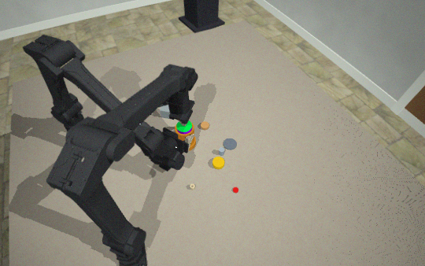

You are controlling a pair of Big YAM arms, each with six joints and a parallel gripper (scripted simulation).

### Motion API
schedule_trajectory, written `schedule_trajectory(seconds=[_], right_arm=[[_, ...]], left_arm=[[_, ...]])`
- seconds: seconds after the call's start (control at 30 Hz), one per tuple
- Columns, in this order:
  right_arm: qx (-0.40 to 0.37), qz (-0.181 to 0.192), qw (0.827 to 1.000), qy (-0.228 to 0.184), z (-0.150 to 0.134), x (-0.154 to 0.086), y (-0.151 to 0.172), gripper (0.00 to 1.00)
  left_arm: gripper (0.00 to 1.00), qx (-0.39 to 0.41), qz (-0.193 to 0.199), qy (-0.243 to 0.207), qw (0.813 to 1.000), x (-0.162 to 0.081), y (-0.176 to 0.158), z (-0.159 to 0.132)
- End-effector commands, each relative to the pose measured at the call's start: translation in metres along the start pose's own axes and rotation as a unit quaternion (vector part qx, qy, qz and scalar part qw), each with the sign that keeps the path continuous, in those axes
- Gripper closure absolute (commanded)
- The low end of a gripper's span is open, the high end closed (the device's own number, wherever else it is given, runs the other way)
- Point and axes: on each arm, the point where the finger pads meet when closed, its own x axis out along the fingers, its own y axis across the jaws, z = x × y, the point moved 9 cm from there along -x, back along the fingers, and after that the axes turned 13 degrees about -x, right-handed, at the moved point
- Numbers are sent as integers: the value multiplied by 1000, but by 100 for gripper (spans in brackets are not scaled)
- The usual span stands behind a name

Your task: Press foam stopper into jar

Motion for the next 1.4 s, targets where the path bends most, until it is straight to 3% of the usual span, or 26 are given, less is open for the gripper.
schedule_trajectory(seconds=[0.0,0.4,0.57,1.07,1.23,1.37], right_arm=[[3,-19,1000,8,-7,-24,-9,100],[3,-34,999,11,-6,-55,-5,100],[3,-6,1000,3,-5,-33,-3,100],[3,-37,999,11,-6,-60,-5,100],[1,-22,1000,7,-3,-46,-3,100],[3,-26,1000,8,-4,-49,-2,100]], left_arm=[[36,10,10,-1,1000,-8,16,-8],[36,10,10,-1,1000,-8,16,-8],[36,10,10,-1,1000,-8,16,-8],[36,10,10,-1,1000,-8,16,-8],[36,10,10,-1,1000,-8,16,-8],[36,10,10,-1,1000,-8,16,-8]])
